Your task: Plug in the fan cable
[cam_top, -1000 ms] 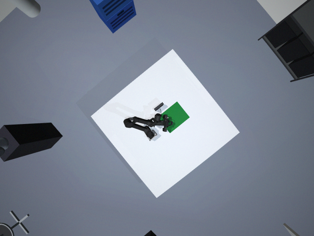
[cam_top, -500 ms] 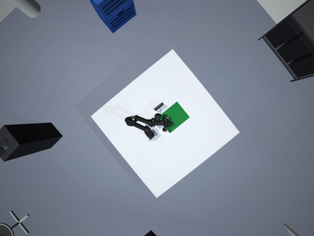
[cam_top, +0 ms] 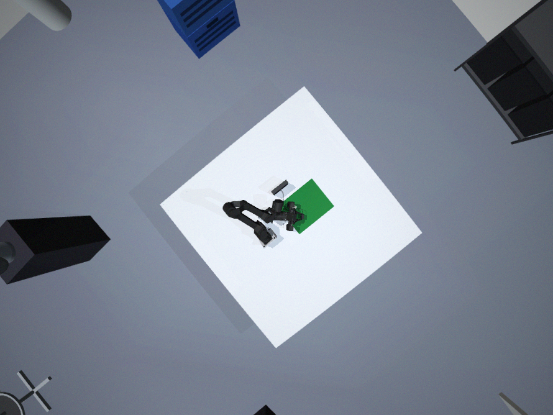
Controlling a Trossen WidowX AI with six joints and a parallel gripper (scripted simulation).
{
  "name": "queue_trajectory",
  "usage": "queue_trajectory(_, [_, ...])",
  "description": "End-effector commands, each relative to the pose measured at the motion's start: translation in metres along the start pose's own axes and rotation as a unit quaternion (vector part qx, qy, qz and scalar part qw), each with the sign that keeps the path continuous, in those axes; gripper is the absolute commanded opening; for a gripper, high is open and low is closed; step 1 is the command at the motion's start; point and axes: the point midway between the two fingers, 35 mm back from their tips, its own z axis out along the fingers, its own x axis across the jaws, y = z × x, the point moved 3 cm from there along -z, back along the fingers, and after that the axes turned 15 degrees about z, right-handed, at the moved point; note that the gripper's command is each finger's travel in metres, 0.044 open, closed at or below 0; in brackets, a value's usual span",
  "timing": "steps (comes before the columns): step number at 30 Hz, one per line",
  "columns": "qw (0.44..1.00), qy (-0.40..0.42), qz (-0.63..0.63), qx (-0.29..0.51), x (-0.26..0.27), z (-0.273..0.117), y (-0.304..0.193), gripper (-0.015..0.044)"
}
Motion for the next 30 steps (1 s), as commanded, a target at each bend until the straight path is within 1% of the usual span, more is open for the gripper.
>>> queue_trajectory(1, [1.000,-0.002,0.002,-0.003,-0.002,0.001,-0.003,0.0000])
queue_trajectory(21, [1.000,-0.002,0.002,-0.002,-0.006,0.008,-0.019,0.0000])
queue_trajectory(30, [1.000,-0.001,0.000,0.000,-0.005,0.007,-0.018,0.0000])
